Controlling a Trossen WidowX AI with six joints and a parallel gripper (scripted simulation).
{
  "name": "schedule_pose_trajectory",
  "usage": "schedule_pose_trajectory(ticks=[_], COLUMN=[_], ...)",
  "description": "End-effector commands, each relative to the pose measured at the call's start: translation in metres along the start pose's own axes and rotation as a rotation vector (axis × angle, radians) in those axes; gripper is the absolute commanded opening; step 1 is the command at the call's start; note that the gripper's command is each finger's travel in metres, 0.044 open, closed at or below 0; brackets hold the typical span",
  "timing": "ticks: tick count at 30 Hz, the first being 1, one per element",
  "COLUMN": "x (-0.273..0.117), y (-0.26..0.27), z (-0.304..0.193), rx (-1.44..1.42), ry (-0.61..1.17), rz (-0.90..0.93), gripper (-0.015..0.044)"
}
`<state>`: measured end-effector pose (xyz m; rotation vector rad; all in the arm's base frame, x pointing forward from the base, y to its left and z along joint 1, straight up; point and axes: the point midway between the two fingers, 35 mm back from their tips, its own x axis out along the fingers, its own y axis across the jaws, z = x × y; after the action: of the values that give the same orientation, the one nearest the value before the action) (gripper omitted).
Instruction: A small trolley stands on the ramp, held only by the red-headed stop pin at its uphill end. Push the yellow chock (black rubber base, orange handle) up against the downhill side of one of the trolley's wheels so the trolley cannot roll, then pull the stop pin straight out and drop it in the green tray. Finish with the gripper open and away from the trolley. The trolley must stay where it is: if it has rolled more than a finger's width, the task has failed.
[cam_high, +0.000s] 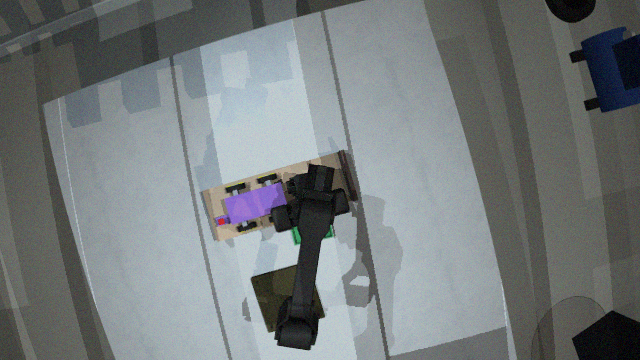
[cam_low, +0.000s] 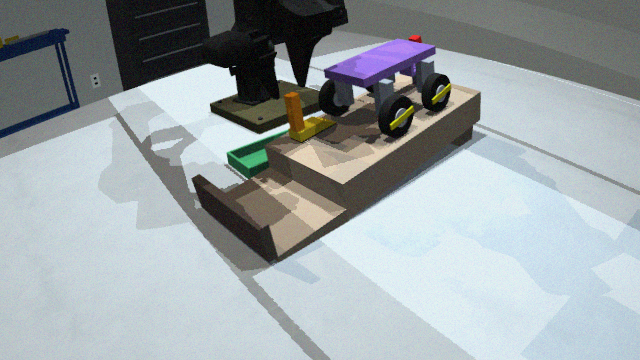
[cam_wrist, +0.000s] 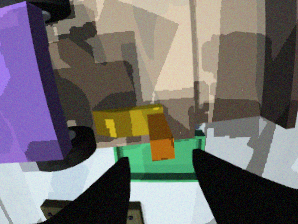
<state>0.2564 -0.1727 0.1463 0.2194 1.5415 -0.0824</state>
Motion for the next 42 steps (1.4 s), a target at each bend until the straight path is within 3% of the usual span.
schedule_pose_trajectory(ticks=[1, 8, 12, 16, 23, 42], x=[-0.015, -0.032, -0.024, -0.031, -0.035, -0.040], y=[0.000, 0.000, 0.000, 0.015, 0.036, 0.117], z=[0.001, 0.002, 0.001, 0.008, 0.016, 0.035], rx=[-0.006, -0.006, 0.000, -0.083, 0.035, 0.750], ry=[-0.006, -0.007, -0.003, -0.030, -0.049, -0.022], rz=[0.001, 0.001, -0.001, -0.032, -0.020, 0.101], gripper=[0.0190, 0.0190, 0.0295, 0.0190, 0.0190, 0.0190])
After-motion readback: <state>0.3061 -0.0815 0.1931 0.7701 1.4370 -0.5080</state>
